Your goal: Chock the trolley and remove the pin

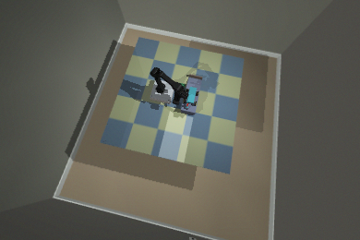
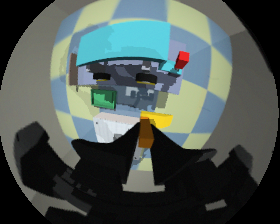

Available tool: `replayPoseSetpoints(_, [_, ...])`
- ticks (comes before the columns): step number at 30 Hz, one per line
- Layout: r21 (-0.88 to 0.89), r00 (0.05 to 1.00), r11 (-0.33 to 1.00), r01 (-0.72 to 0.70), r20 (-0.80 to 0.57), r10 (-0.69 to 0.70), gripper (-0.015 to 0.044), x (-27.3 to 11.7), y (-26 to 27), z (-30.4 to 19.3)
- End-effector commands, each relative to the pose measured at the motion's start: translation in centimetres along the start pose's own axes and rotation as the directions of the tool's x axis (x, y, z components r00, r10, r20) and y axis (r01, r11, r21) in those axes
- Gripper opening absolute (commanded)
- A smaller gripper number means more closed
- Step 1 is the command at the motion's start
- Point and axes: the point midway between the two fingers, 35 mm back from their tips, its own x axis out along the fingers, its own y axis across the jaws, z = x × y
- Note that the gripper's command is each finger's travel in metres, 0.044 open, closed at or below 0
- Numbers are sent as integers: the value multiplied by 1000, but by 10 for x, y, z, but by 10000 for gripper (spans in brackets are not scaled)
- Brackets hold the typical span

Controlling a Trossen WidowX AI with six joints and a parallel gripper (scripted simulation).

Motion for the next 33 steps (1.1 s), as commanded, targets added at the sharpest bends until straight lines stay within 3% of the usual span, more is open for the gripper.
replayPoseSetpoints(1, [3,1000,1000,1,-5,-1,0,1,11,2])
replayPoseSetpoints(33, [4,1000,1000,-9,-3,9,0,8,118,23])
